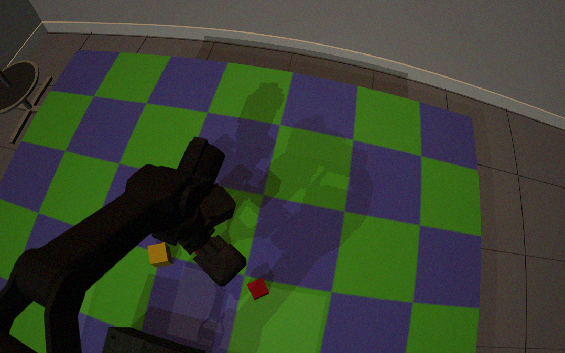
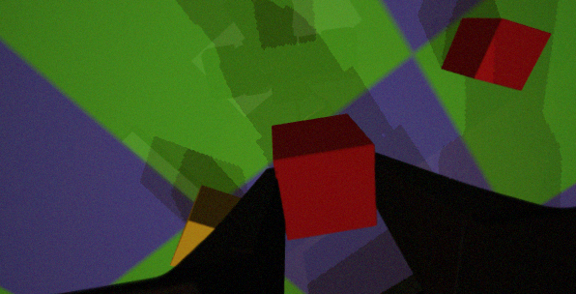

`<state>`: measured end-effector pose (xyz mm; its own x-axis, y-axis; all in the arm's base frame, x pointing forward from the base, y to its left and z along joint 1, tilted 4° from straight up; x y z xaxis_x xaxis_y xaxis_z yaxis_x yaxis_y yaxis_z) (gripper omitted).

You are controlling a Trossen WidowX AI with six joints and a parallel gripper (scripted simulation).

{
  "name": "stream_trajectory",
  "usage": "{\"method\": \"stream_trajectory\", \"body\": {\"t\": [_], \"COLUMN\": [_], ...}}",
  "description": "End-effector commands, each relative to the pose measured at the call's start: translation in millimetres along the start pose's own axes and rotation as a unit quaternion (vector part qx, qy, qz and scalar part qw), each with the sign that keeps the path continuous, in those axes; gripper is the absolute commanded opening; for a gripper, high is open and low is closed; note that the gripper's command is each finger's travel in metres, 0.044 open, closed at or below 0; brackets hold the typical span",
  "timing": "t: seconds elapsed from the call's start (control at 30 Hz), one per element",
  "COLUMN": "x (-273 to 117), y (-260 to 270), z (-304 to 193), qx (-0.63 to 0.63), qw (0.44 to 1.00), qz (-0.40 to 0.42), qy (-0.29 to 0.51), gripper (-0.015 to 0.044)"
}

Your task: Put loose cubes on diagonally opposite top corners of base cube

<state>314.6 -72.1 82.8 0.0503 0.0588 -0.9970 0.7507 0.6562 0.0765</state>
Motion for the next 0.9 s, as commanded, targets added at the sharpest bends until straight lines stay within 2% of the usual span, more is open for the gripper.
{"method": "stream_trajectory", "body": {"t": [0.0,0.23,0.87], "x": [-18.3,-36.1,-20.7], "y": [-0.3,-1.7,25.9], "z": [0.0,-2.5,-43.0], "qx": [-0.002,-0.002,-0.039], "qw": [1.000,1.000,0.999], "qz": [0.003,0.003,0.003], "qy": [-0.006,-0.006,-0.004], "gripper": [0.0105,0.0105,0.0105]}}
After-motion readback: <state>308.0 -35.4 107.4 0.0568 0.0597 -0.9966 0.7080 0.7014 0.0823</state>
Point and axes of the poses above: the point midway between the two fingers, 35 mm back from their tips, its own x axis out along the fingers, its own y axis across the jaws, z = x × y, the point moved 6 cm from there along -x, back along the fingers, and after that the axes turned 9 degrees about x, right-handed, at the moved point
